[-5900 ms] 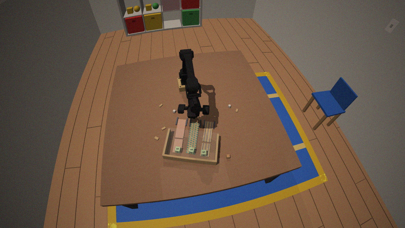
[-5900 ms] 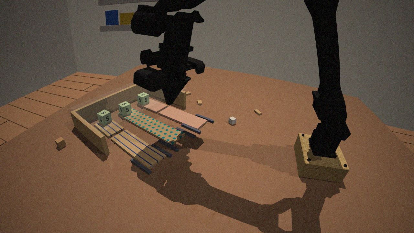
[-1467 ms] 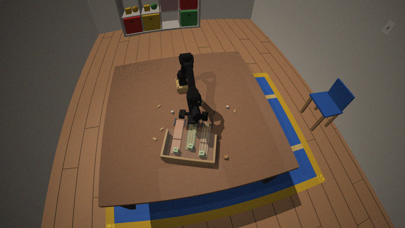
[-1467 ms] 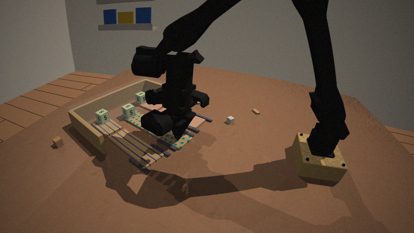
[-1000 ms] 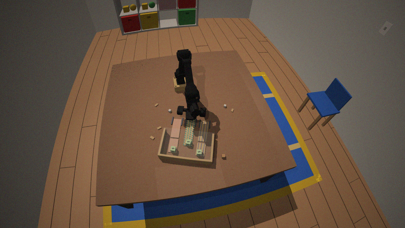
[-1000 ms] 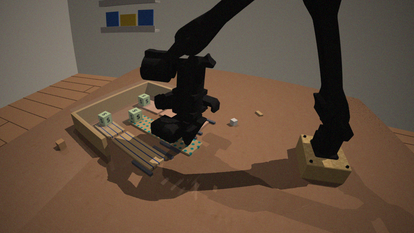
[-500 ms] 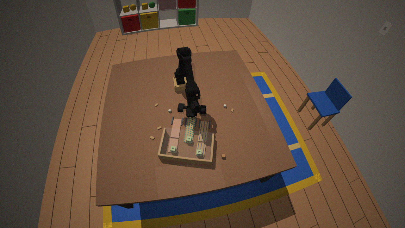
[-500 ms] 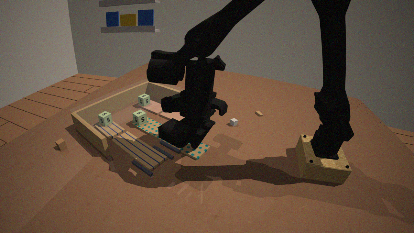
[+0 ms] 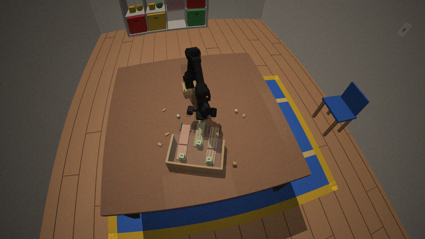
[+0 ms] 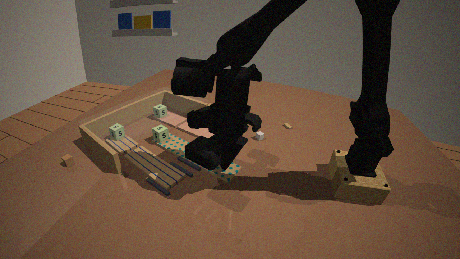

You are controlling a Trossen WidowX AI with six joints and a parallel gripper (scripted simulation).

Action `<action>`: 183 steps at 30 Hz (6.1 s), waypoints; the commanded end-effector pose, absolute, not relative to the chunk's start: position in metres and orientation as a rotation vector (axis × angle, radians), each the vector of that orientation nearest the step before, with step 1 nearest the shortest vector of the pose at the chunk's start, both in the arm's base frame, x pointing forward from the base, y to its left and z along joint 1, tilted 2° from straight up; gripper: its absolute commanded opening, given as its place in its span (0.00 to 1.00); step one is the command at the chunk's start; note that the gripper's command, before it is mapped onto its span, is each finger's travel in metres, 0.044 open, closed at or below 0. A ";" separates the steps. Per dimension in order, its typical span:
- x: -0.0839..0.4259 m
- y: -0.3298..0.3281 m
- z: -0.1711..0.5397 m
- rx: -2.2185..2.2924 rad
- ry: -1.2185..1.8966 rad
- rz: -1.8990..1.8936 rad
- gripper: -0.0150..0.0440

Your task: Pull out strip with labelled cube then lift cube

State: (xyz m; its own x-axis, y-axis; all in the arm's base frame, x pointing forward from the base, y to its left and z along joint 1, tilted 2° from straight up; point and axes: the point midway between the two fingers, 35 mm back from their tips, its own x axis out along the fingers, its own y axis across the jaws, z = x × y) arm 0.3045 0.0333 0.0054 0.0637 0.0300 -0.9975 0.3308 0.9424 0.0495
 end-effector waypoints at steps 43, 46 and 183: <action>0.231 0.058 -0.002 0.294 1.523 -0.239 0.25; 0.228 0.059 -0.002 0.294 1.523 -0.239 0.25; 0.363 -0.004 0.059 0.364 1.500 -0.314 0.25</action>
State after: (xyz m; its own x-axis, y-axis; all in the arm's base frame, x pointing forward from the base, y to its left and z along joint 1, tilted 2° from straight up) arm 0.3759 -0.0049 0.0529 0.0522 0.0172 -0.9985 0.4256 0.9041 0.0378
